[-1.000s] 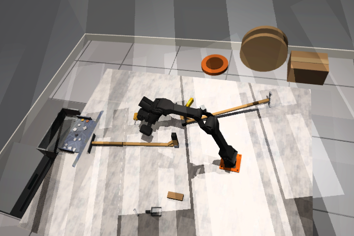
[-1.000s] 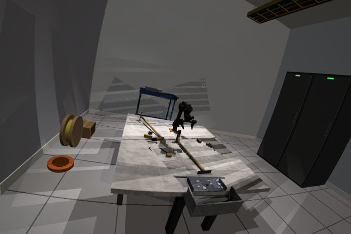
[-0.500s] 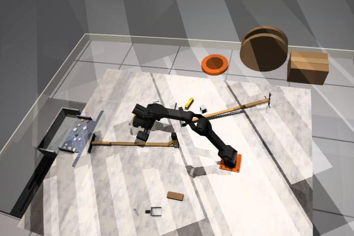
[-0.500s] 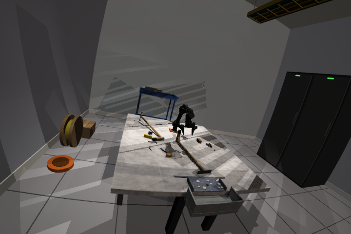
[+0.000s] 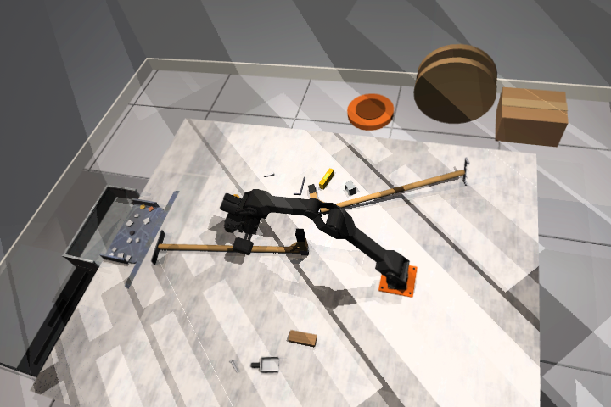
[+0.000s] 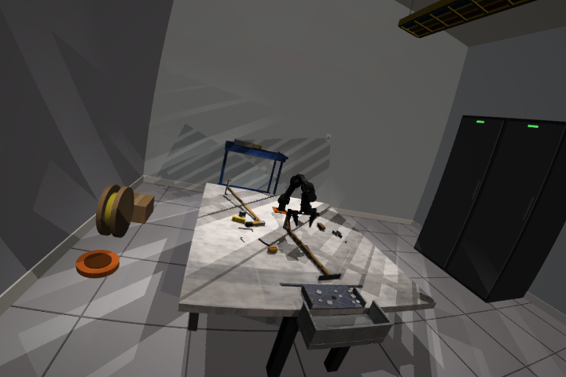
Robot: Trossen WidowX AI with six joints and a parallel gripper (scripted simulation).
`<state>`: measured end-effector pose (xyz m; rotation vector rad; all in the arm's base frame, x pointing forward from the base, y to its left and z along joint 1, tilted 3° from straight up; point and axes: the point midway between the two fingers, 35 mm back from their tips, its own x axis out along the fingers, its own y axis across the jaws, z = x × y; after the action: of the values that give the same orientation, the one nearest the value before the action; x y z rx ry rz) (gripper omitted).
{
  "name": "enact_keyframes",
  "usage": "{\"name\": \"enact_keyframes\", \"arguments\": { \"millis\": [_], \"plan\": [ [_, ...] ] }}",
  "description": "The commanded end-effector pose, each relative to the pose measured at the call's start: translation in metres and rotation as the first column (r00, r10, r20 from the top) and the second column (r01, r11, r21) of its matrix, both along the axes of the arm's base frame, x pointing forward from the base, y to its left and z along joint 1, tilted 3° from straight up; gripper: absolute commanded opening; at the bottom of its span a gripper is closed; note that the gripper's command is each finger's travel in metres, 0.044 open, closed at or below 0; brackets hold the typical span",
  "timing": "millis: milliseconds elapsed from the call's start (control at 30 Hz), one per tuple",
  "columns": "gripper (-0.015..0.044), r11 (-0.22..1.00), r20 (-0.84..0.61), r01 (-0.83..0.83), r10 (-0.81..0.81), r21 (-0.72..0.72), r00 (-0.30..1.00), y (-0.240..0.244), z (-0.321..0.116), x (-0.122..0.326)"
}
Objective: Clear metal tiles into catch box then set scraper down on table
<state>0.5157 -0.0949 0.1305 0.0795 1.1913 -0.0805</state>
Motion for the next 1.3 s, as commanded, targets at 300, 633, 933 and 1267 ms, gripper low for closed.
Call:
{"name": "enact_keyframes", "arguments": {
  "millis": [300, 633, 933, 1267],
  "plan": [
    [0.044, 0.999, -0.09, -0.028, 0.026, -0.023, 0.996, 0.009, -0.039, 0.009],
    [0.044, 0.999, -0.07, -0.032, 0.031, -0.017, 0.997, 0.002, -0.024, -0.002],
    [0.044, 0.999, -0.038, -0.037, 0.037, -0.01, 0.999, -0.006, -0.002, -0.02],
    [0.044, 0.999, -0.002, -0.043, 0.043, -0.005, 0.999, -0.014, 0.02, -0.043]
  ]
}}
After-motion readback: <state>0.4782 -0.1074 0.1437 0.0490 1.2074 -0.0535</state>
